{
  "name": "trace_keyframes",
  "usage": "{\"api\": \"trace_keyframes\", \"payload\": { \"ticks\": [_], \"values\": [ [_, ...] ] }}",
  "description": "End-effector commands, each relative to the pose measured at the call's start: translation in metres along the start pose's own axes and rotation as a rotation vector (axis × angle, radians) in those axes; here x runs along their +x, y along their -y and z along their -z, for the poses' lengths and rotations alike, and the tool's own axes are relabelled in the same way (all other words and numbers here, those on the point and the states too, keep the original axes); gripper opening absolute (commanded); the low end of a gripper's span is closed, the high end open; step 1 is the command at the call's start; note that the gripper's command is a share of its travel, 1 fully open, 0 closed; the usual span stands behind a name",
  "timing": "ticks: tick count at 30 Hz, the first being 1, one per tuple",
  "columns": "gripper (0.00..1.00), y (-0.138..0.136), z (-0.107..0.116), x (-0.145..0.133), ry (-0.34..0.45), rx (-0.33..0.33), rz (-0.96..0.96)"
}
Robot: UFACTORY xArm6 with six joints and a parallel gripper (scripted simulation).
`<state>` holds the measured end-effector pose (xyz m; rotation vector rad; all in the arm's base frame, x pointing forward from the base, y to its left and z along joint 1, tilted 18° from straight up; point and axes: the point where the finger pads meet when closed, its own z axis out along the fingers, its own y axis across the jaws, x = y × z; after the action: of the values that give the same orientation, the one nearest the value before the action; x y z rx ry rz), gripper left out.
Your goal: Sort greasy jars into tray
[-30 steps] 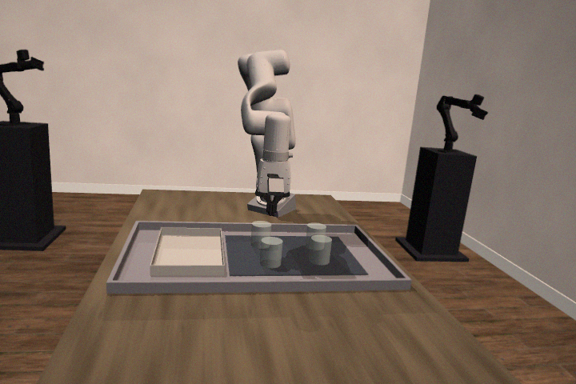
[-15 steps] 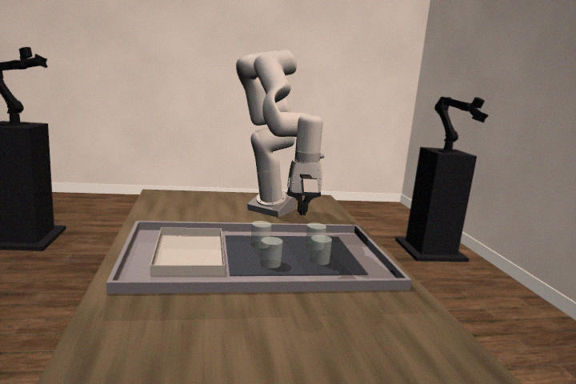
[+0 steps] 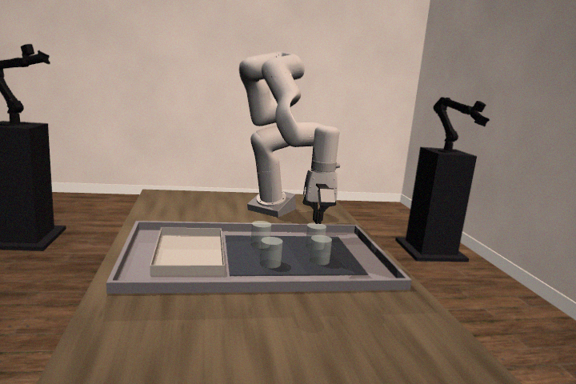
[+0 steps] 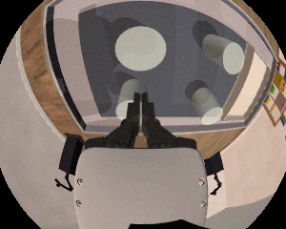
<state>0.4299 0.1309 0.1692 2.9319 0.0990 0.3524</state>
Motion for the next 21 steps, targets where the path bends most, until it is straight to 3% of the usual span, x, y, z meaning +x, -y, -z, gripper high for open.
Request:
{"api": "trace_keyframes", "payload": {
  "ticks": [1, 9, 21],
  "values": [
    [0.00, 0.001, -0.018, 0.003, -0.006, 0.001, 0.000],
    [0.00, 0.001, -0.047, 0.003, -0.006, 0.001, 0.000],
    [0.00, 0.001, -0.047, 0.004, -0.006, 0.001, 0.000]
  ]
}}
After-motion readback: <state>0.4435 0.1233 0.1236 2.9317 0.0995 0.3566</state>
